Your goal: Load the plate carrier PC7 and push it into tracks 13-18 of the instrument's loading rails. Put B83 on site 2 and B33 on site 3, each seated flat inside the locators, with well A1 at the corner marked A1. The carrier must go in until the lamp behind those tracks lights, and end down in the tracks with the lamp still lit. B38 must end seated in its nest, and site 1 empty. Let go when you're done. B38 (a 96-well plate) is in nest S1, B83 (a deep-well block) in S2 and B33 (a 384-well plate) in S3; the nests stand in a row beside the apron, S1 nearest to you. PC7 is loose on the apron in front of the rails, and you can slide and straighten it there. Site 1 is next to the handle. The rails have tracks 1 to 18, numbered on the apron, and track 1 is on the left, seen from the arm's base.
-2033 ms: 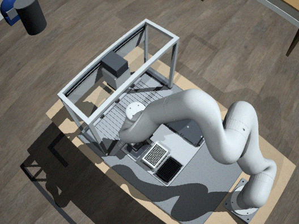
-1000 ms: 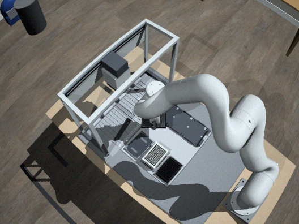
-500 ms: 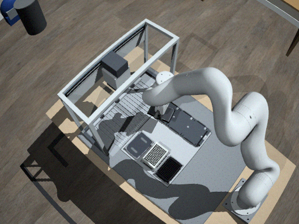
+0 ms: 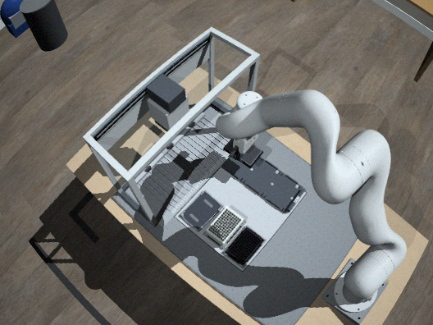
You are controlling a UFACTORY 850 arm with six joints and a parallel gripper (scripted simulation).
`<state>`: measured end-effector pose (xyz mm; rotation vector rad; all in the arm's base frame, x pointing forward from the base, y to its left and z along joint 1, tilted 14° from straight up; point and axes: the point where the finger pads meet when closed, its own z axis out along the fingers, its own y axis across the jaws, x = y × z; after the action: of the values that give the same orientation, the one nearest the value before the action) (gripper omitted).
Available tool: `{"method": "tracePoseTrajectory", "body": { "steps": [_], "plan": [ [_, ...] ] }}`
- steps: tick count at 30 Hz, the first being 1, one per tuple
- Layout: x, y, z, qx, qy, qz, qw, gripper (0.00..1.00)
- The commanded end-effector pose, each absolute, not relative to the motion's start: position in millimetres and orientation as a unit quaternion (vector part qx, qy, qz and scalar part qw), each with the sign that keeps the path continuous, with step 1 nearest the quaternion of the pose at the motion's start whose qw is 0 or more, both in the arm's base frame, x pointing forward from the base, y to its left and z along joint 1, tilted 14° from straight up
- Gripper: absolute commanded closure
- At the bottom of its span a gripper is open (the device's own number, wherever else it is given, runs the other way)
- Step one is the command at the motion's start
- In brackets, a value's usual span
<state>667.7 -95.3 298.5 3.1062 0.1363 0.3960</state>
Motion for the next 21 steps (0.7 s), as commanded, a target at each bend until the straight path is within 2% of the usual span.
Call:
{"method": "tracePoseTrajectory", "body": {
  "steps": [1, 9, 21],
  "plan": [
    [669.4, -100.8, 300.2, 0.991, 0.042, 0.127, 0.004, 1.00],
    [669.4, -100.8, 300.2, 0.992, -0.008, 0.127, -0.002, 1.00],
    [669.4, -100.8, 300.2, 0.971, -0.204, 0.124, -0.028, 1.00]
  ]
}}
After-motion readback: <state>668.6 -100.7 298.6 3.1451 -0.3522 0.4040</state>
